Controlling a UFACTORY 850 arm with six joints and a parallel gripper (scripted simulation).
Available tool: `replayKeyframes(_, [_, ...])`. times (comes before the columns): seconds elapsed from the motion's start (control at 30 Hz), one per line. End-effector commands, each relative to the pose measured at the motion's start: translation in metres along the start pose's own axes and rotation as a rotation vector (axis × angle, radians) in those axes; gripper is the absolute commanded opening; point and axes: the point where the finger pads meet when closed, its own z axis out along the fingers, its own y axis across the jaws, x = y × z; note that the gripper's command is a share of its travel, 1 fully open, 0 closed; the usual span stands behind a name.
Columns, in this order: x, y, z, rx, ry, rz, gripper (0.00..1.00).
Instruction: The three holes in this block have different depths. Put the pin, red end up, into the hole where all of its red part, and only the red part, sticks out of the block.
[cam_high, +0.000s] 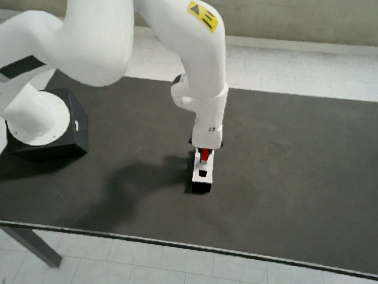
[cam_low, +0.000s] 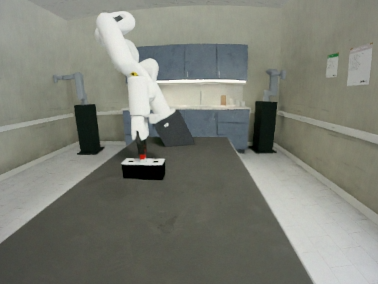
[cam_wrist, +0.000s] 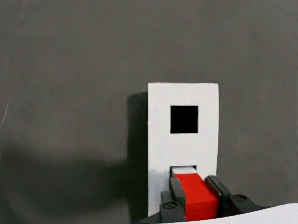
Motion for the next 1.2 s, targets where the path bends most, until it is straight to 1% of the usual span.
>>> replayKeyframes(0.0, [0.0004, 0.0008, -0.0007, -0.002, 0.0, 0.0, 0.0])
replayKeyframes(0.37, [0.0004, 0.0008, -0.0007, -0.002, 0.0, 0.0, 0.0])
replayKeyframes(0.4, [0.0, 0.0004, 0.0033, -0.002, 0.0, 0.0, 0.0])
replayKeyframes(1.17, [0.0011, 0.0015, 0.0032, -0.002, 0.0, 0.0, 0.0])
